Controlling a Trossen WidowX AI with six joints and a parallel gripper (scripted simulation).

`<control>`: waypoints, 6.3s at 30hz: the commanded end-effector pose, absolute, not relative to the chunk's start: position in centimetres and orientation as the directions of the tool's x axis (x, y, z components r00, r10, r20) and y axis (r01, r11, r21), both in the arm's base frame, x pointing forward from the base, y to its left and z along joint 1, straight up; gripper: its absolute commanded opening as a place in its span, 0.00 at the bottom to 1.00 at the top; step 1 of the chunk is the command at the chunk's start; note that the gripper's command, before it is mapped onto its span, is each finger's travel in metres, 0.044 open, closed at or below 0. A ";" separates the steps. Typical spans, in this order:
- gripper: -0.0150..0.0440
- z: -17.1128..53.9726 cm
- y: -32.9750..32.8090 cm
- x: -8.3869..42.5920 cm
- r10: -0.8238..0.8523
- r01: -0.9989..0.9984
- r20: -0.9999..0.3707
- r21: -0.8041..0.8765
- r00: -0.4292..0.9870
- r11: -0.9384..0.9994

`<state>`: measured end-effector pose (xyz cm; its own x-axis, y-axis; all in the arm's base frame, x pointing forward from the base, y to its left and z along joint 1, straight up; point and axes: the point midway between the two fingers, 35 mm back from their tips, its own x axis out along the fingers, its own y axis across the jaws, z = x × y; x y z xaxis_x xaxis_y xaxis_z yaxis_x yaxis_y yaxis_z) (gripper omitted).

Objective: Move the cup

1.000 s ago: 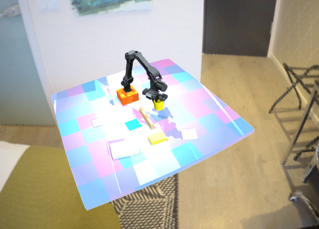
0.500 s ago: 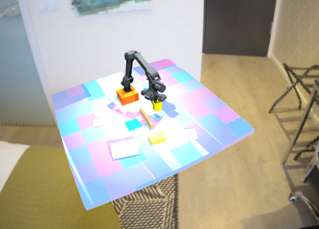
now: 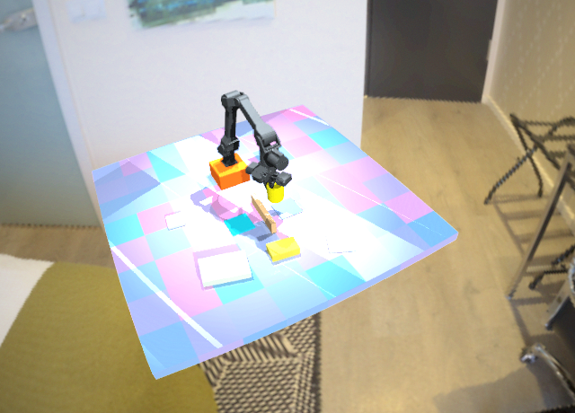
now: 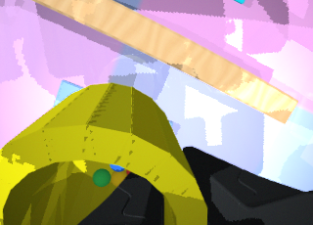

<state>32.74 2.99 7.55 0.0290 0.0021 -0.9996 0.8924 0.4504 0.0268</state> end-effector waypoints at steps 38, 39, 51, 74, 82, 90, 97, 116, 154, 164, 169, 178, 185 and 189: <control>0.25 7.8 -6.4 31.8 -0.003 0.891 -0.999 0.027 0.032 0.454; 0.25 7.8 -6.7 31.8 -0.004 0.891 -0.999 0.027 0.032 0.454; 0.25 7.9 -9.4 31.5 -0.007 0.891 -0.999 0.025 0.031 0.454; 0.25 7.6 -13.4 30.9 -0.011 0.891 -0.999 0.022 0.031 0.454; 0.25 6.3 -13.5 31.0 -0.011 0.891 -0.999 0.022 0.031 0.454; 0.25 4.9 -13.6 31.0 -0.011 0.891 -0.999 0.022 0.031 0.454; 0.25 3.6 -13.7 31.0 -0.011 0.891 -0.999 0.022 0.030 0.454; 0.25 0.9 -13.8 31.0 -0.011 0.891 -0.999 0.022 0.030 0.454; 0.50 3.2 -13.9 31.0 -0.013 0.892 -0.999 0.022 0.032 0.452; 0.50 4.9 -13.9 31.0 -0.012 0.891 -0.999 0.022 0.031 0.453; 0.50 5.7 -13.9 31.0 -0.011 0.891 -0.999 0.022 0.031 0.453; 0.68 5.8 -13.9 30.9 -0.012 0.893 -1.000 0.019 0.027 0.450; 0.99 6.2 -13.9 30.9 -0.012 0.893 -1.000 0.019 0.027 0.451; 1.00 7.5 -13.9 31.0 -0.012 0.892 -1.000 0.020 0.028 0.451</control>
<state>30.83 -13.88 6.46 0.0206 -0.0092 -0.9997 0.8927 0.4503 0.0143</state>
